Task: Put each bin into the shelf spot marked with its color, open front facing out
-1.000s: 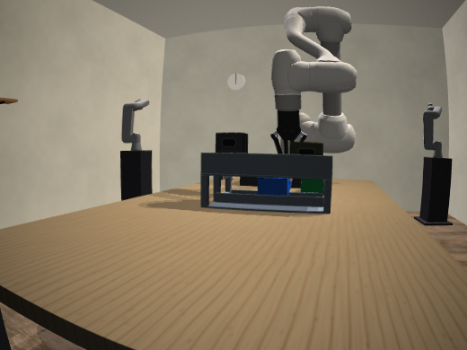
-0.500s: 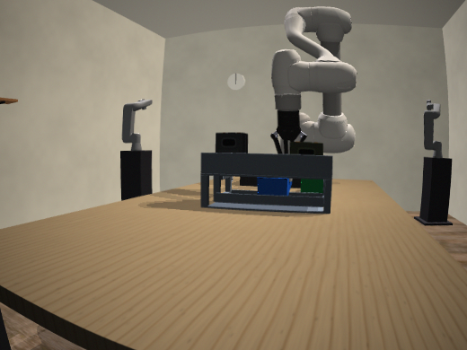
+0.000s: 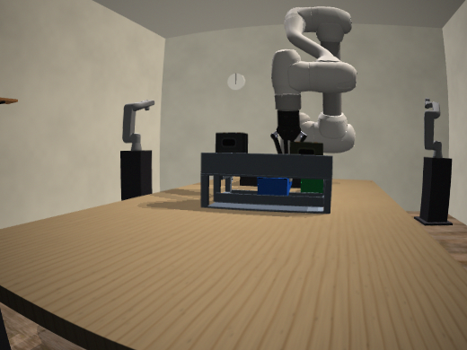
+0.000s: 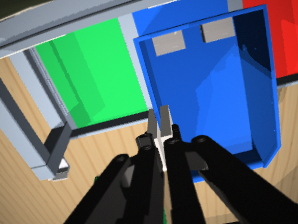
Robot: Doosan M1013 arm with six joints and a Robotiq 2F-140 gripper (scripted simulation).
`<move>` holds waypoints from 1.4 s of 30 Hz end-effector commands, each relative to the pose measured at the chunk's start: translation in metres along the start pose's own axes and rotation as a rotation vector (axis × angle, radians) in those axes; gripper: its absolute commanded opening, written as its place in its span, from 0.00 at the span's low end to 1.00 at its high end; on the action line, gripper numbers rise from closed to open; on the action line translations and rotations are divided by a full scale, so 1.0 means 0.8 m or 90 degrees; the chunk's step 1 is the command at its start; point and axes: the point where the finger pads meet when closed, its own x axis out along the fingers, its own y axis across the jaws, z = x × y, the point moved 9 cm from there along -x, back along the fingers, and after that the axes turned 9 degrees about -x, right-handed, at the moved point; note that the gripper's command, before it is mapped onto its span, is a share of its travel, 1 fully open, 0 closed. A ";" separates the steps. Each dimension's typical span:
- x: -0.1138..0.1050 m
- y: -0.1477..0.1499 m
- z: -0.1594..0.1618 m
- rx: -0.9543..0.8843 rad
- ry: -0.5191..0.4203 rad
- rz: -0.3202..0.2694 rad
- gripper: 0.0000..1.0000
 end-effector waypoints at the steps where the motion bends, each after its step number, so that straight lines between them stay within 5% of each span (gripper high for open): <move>1: 0.000 0.000 0.000 0.000 0.000 0.000 0.10; 42: -0.002 0.002 -0.016 0.000 0.022 0.003 0.10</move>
